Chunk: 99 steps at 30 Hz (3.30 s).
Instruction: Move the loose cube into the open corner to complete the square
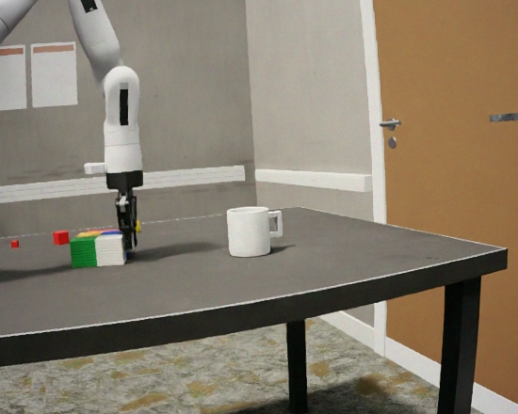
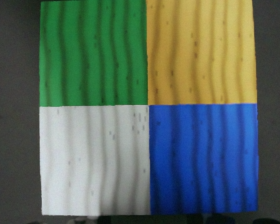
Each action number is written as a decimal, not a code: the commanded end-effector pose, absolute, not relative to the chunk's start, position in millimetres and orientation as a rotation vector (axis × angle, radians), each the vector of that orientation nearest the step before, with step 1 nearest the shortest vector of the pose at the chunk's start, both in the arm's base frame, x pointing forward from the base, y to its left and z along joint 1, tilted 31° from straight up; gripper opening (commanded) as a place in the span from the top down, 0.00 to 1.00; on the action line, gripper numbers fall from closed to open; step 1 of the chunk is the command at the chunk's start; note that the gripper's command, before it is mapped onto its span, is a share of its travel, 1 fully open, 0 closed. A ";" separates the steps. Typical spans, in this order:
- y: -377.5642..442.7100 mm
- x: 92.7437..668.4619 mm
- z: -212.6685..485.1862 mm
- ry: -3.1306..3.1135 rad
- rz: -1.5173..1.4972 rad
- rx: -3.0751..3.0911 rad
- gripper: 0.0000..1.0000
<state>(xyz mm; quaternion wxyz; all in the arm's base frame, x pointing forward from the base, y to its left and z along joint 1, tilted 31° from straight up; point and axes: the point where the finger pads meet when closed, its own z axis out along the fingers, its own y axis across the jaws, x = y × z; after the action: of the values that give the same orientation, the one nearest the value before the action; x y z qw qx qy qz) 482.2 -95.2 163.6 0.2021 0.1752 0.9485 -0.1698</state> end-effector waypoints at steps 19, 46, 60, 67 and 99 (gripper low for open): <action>-94.7 482.3 163.8 2.649 -0.473 0.488 0.45; -96.5 489.9 169.7 2.649 -0.473 0.488 0.45; -89.2 483.8 185.8 2.649 -0.473 0.488 0.45; -81.7 477.7 202.1 2.649 -0.473 0.488 0.45; -60.3 460.1 249.1 2.649 -0.473 0.488 0.45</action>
<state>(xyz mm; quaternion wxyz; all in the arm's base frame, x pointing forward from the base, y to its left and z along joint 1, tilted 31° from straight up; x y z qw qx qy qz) 459.4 -64.1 247.3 0.2000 0.1778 0.9480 -0.1720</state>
